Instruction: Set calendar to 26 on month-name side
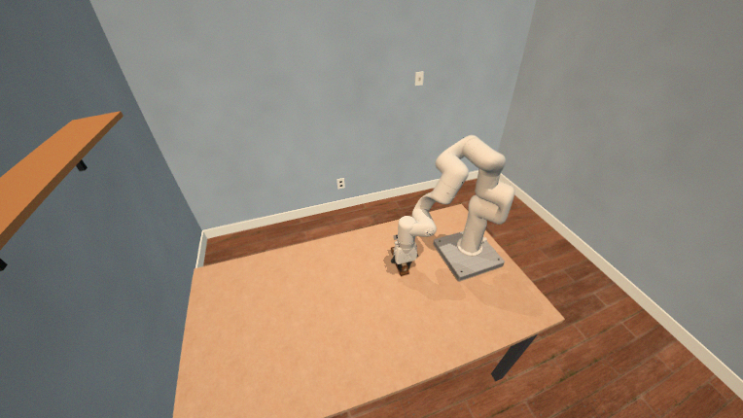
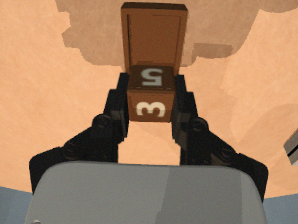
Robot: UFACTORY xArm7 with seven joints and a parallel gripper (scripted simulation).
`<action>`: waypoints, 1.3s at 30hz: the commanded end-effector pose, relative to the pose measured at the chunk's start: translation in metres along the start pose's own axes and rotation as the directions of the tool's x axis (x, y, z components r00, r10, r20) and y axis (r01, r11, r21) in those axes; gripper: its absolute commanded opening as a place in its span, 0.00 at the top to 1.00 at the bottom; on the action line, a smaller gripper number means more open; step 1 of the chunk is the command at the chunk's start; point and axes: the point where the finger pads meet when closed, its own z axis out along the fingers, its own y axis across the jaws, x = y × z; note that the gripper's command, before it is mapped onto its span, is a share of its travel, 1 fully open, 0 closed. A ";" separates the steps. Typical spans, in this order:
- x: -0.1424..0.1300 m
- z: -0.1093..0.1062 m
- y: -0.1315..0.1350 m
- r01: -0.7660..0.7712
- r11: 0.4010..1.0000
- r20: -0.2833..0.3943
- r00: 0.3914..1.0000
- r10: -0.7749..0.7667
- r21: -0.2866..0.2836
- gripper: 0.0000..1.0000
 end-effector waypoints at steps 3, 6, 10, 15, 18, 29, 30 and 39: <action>0.000 0.000 -0.001 0.000 1.000 0.001 1.000 0.000 0.003 0.71; 0.000 0.000 -0.001 0.000 1.000 0.001 1.000 0.000 0.003 0.71; 0.000 0.002 -0.001 0.000 1.000 0.001 1.000 0.000 0.003 0.71; 0.000 0.004 -0.001 0.000 1.000 0.001 1.000 0.000 0.003 0.71; 0.000 0.006 -0.001 0.000 1.000 0.001 1.000 0.000 0.003 0.71; 0.000 0.009 -0.001 0.000 1.000 0.001 1.000 0.000 0.003 0.71; 0.000 0.009 -0.001 0.000 1.000 0.001 1.000 0.000 0.003 0.71; 0.000 0.009 -0.001 0.000 1.000 0.001 1.000 0.000 0.003 0.71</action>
